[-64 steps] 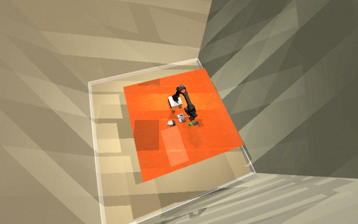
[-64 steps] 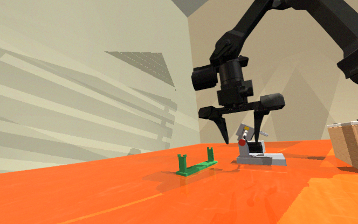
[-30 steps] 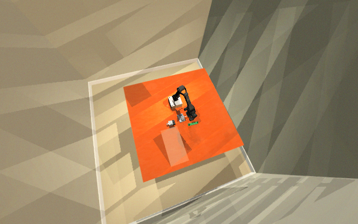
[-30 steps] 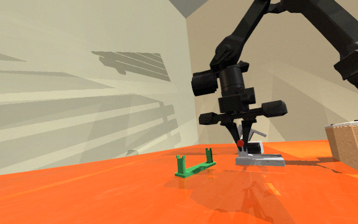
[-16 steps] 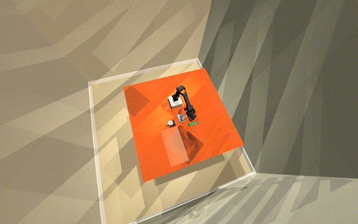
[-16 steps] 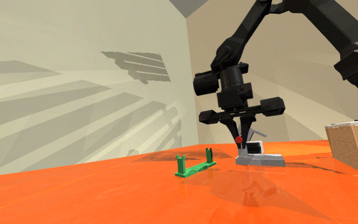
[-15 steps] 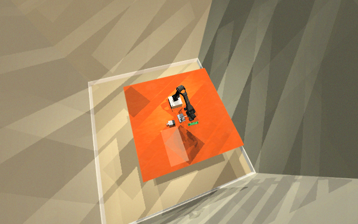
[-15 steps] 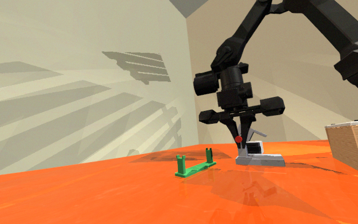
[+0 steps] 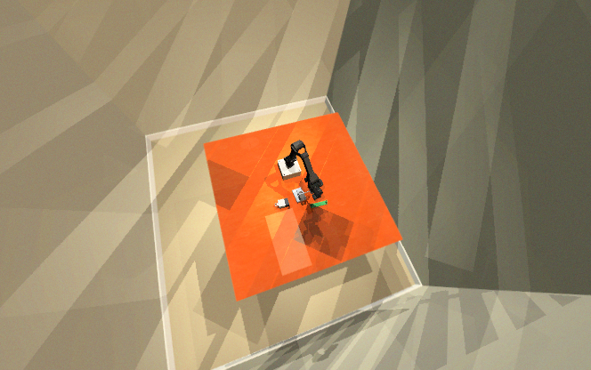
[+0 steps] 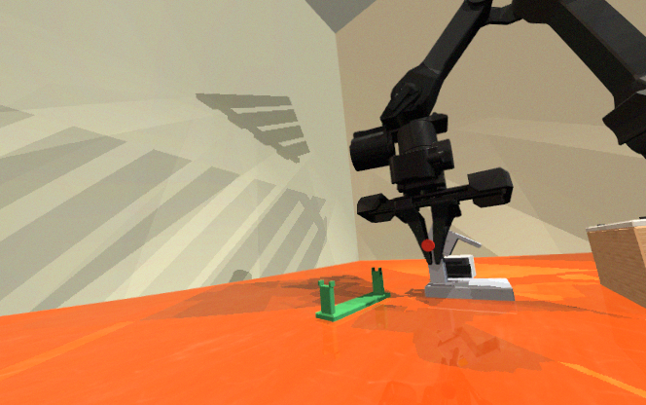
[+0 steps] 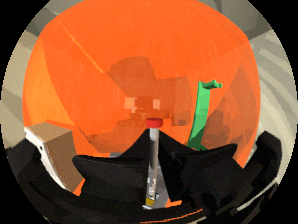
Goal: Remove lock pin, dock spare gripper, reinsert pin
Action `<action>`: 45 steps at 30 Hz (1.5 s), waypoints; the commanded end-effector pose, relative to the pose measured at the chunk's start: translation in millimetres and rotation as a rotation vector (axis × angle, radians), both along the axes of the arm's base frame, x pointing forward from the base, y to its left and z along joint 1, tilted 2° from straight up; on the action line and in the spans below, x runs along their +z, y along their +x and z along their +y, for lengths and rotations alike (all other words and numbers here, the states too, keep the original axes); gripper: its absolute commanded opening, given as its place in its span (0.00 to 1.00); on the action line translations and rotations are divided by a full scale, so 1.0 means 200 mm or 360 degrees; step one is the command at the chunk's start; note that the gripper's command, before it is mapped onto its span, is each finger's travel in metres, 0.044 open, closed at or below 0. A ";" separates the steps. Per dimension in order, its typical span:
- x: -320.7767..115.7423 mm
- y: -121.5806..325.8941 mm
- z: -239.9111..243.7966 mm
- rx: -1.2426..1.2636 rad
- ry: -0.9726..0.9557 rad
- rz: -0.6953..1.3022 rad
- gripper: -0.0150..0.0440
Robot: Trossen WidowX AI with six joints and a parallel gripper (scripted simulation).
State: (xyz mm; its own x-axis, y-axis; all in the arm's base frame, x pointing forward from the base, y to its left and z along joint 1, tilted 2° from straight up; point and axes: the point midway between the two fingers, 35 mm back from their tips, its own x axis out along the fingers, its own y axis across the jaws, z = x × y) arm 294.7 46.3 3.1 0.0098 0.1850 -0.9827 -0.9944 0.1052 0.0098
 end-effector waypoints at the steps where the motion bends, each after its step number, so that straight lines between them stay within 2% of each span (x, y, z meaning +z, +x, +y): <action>1: 0.01 0.01 0.02 -0.0010 0.0012 -0.0004 0.25; 45: 0.02 0.03 0.16 -0.0013 0.0005 0.0036 0.25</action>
State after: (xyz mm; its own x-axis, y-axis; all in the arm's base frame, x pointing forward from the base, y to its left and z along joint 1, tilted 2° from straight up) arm 298.9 76.0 5.8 -0.0147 0.1881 -0.9820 -0.9935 0.1079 0.0356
